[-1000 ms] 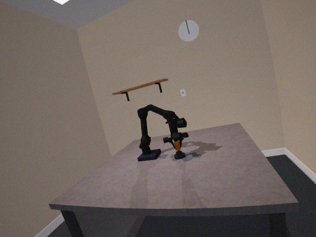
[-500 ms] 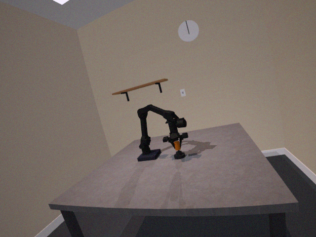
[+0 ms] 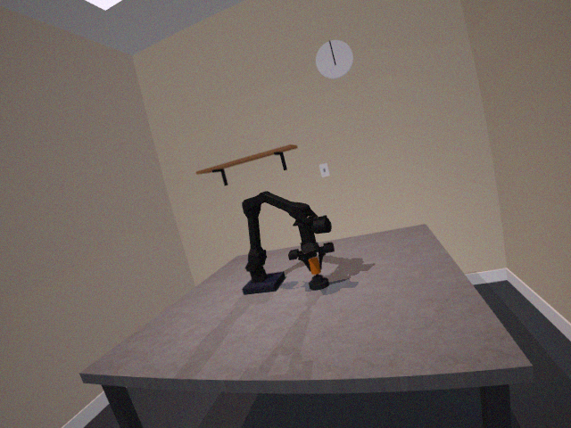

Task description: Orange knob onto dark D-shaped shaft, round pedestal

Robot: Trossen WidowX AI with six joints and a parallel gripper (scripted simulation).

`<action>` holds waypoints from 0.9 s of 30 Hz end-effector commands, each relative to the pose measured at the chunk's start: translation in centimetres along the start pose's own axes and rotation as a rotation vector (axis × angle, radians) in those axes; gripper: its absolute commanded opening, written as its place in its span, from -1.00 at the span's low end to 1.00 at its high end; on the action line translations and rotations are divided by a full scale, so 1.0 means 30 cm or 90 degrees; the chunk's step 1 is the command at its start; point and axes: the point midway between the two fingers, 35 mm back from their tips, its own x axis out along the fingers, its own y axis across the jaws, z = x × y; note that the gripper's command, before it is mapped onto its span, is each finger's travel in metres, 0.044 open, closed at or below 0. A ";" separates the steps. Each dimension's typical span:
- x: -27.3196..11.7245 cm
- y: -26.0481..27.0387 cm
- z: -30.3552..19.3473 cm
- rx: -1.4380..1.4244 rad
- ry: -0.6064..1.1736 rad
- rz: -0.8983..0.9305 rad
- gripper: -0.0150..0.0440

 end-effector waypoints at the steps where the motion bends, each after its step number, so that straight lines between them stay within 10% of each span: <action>1: 0.002 0.001 0.002 0.002 -0.002 0.001 -0.49; 27: -0.007 0.002 0.001 0.136 -0.001 0.001 -0.49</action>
